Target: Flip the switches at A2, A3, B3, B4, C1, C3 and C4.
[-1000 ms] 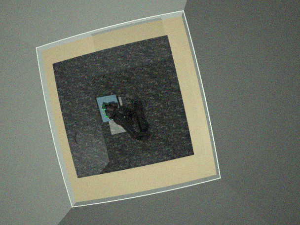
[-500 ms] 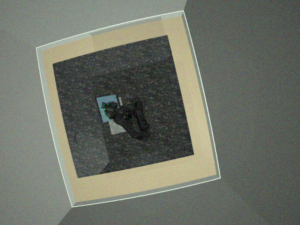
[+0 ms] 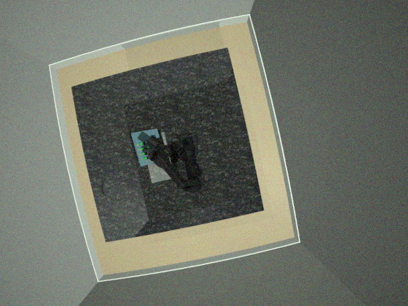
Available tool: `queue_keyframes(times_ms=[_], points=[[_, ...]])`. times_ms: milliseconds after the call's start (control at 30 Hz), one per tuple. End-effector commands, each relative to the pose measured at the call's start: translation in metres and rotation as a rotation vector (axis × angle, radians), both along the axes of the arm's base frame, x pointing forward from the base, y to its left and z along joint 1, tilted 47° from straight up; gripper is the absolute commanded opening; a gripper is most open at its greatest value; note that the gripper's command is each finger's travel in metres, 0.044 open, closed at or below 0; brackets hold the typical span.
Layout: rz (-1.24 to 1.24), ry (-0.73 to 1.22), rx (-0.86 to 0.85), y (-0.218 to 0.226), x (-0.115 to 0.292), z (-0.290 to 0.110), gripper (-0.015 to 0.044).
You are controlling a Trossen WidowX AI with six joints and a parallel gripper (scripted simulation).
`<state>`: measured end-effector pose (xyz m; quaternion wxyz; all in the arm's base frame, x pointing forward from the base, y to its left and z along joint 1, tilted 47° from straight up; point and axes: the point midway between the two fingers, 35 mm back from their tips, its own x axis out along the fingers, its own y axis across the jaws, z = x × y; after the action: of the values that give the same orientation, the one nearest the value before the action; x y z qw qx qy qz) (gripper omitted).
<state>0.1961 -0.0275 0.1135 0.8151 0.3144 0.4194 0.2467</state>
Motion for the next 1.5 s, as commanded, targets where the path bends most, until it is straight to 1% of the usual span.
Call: queue_keyframes(times_ms=[0,200,400,467,600,767,1467], points=[[-0.005,-0.024,0.001,-0.017,-0.012,0.018,0.0000],[-0.006,-0.023,0.000,-0.022,-0.012,0.013,0.0000],[-0.006,-0.024,-0.004,-0.056,-0.016,-0.035,0.0000],[-0.005,-0.025,-0.003,-0.059,-0.017,-0.040,0.0000],[-0.007,-0.026,-0.004,-0.058,-0.016,-0.042,0.0000],[-0.024,-0.044,0.001,-0.035,0.001,-0.059,0.0000],[-0.024,-0.045,0.002,-0.019,0.014,-0.071,0.0000]])
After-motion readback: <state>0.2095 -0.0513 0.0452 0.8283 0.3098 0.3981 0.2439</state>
